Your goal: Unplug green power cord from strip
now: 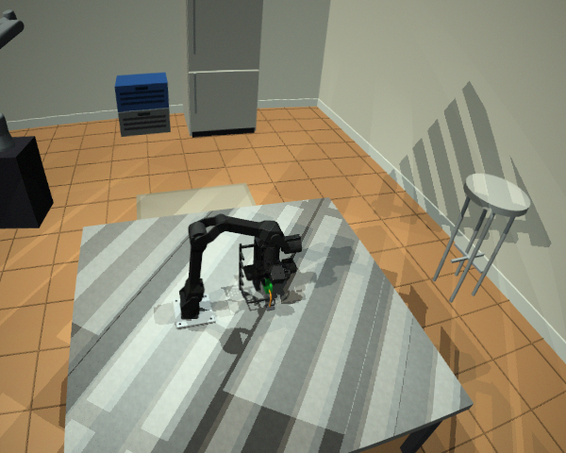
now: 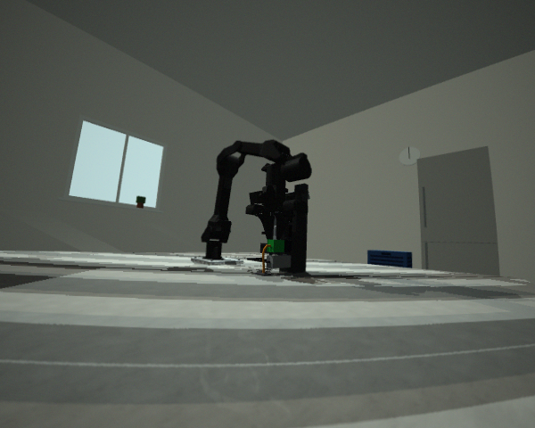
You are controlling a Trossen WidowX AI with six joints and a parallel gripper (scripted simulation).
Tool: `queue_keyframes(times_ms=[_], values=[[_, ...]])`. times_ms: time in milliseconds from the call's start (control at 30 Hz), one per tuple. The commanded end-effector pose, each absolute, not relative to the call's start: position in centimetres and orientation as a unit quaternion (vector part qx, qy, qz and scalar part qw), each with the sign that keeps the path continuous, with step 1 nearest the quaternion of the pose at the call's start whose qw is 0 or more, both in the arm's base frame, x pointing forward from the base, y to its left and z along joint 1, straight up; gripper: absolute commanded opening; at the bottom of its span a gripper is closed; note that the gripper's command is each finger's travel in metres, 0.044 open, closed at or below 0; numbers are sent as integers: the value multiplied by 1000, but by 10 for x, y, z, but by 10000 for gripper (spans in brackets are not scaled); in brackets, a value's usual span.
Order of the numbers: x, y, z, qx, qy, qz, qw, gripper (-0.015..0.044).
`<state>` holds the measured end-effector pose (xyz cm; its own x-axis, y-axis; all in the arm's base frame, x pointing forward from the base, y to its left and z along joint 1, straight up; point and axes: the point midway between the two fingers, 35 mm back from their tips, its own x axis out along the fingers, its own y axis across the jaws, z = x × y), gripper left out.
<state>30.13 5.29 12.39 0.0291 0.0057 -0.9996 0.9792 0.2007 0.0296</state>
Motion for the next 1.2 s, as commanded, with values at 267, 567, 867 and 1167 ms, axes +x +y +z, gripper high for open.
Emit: queue_keyframes(times_ms=[267,567,867,1167], values=[[301,55,113,456,539,-441,555,160],[302,55,114,456,540,-438,555,42],[302,54,114,456,540,-438,555,0],[306,41,114,456,540,-439,556,0]])
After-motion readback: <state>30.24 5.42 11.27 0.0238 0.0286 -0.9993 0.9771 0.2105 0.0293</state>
